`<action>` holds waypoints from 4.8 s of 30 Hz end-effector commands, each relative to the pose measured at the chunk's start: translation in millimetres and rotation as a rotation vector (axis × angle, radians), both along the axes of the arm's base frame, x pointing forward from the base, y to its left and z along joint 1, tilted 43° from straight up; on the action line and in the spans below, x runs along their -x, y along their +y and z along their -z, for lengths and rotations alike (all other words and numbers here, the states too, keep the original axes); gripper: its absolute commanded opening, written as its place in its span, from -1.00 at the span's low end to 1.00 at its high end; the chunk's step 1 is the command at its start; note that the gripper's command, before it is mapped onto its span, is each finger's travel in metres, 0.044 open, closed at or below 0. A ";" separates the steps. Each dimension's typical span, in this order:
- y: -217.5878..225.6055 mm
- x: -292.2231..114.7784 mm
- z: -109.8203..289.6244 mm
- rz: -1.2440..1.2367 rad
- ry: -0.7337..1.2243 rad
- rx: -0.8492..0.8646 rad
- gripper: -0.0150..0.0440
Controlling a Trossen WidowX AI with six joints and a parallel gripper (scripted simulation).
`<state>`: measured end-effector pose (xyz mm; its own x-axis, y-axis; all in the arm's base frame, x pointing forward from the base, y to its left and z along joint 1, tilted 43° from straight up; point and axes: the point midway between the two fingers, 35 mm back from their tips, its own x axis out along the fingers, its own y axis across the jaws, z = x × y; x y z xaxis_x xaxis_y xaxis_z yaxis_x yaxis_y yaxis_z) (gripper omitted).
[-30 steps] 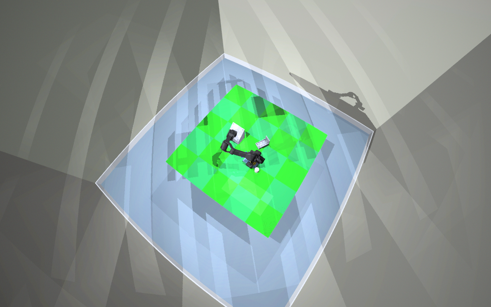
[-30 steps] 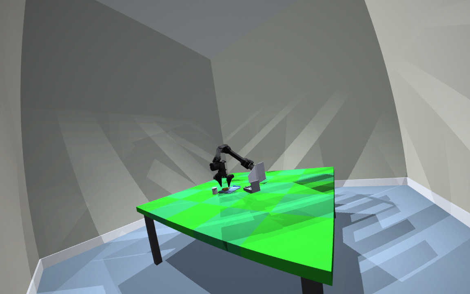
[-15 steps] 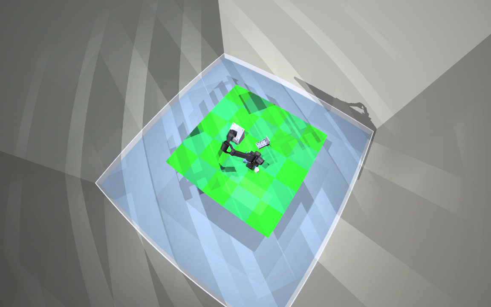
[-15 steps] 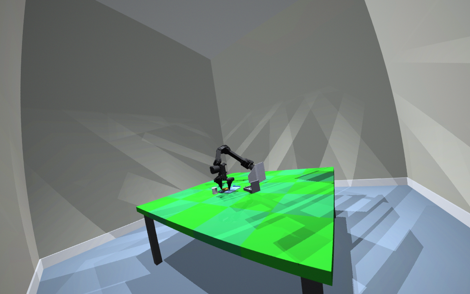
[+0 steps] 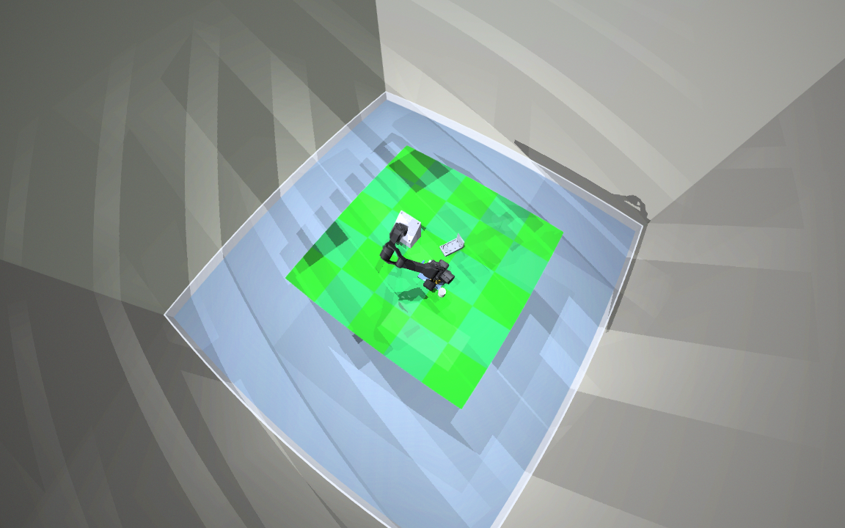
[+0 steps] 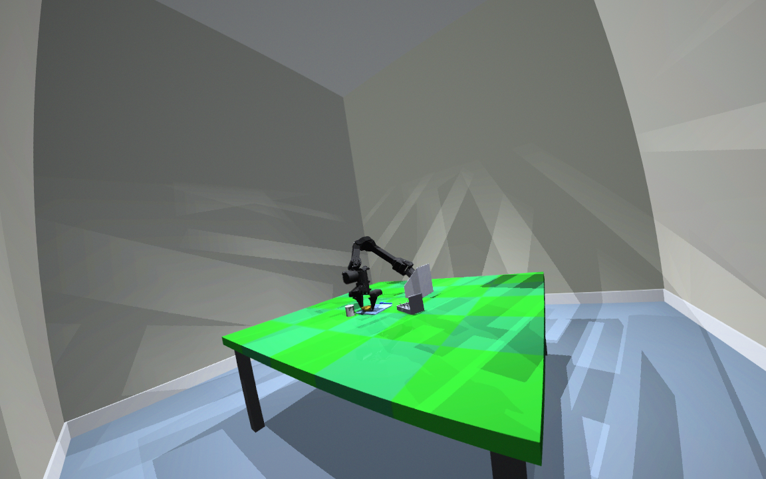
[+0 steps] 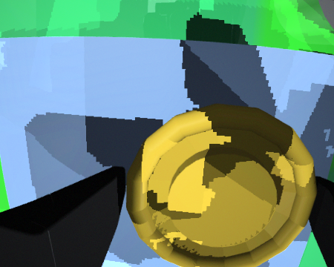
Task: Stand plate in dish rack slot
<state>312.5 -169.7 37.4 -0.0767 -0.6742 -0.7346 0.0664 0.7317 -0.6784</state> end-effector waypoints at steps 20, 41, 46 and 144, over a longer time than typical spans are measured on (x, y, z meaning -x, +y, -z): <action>42.0 -18.6 -40.6 -0.010 -0.004 -0.014 -0.49; 105.5 -30.0 -106.6 -0.006 0.001 -0.011 -0.49; 117.3 -30.5 -120.0 -0.004 0.003 -0.005 -0.49; 163.5 64.5 92.6 -0.644 0.007 -1.090 -0.49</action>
<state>248.0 -5.0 -54.2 -0.0097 0.3199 -0.9474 -0.4436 0.8477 0.2908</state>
